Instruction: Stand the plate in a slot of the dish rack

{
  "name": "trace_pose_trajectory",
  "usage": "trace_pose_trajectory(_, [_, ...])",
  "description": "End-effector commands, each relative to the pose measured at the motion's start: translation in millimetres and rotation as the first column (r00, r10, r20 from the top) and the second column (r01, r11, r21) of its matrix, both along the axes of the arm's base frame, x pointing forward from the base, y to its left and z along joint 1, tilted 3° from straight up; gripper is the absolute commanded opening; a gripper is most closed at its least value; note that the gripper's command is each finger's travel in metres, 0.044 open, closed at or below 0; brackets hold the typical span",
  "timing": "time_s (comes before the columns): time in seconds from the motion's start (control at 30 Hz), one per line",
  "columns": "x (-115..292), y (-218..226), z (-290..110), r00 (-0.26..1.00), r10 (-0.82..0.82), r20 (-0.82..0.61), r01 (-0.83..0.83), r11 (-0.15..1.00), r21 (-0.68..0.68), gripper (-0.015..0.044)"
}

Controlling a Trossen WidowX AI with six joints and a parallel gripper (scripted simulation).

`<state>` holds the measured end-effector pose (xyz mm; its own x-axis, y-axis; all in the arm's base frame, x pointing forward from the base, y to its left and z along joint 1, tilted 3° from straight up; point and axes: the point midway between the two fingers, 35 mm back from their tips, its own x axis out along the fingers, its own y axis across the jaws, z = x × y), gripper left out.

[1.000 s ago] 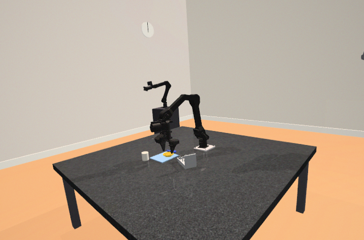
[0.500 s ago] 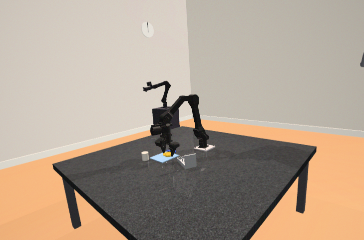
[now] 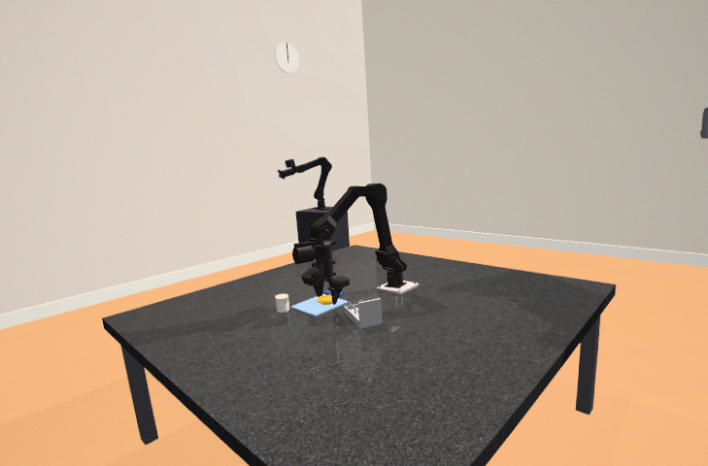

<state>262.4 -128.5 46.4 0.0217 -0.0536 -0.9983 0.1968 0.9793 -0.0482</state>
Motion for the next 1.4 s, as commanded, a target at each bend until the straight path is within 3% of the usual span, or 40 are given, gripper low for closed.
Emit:
trace_pose_trajectory(0.0, [-1, 0, -1, 1.000, 0.003, -0.003, -0.003, 1.000, -0.002, 0.0326])
trace_pose_trajectory(0.03, [-1, 0, -1, 1.000, 0.003, -0.003, -0.003, 1.000, -0.002, 0.0320])
trace_pose_trajectory(0.43, [8, -2, 37, 1.000, 0.003, -0.002, -0.003, 1.000, -0.002, 0.0005])
trace_pose_trajectory(1.37, [15, 0, 140, 1.000, 0.003, 0.000, -0.003, 1.000, -0.002, 0.0000])
